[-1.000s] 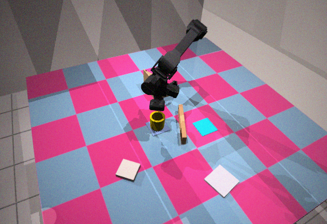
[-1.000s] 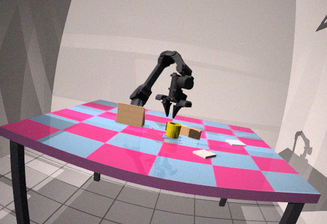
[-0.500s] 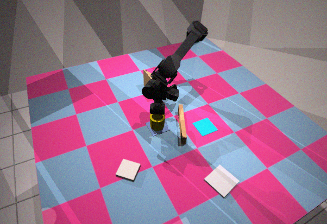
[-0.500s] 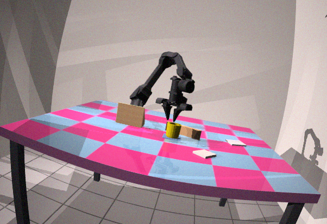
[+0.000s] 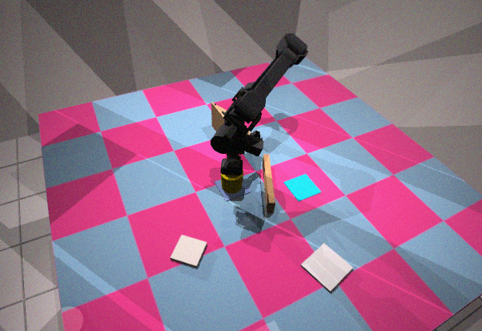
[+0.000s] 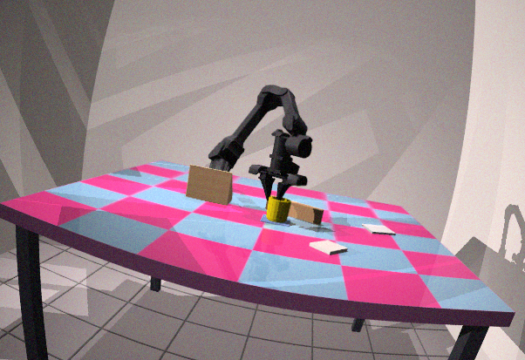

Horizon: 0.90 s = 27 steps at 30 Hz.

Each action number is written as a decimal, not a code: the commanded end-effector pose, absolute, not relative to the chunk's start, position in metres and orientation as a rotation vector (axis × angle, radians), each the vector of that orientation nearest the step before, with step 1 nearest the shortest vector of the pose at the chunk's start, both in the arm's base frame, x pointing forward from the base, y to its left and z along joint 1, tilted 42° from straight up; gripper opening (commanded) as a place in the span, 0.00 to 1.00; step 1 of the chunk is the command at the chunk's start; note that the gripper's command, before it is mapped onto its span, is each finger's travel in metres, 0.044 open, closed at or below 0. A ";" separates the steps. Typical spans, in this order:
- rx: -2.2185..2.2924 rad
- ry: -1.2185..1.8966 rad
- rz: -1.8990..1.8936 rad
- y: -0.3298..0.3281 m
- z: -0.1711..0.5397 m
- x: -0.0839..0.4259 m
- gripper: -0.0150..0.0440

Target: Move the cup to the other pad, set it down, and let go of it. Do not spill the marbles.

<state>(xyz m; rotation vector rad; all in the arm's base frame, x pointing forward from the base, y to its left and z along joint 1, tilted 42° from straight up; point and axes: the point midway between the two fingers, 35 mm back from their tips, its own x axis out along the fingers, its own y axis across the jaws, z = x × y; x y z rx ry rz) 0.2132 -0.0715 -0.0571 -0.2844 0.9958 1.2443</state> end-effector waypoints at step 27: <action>-0.276 0.996 1.250 -0.057 -0.072 0.210 0.43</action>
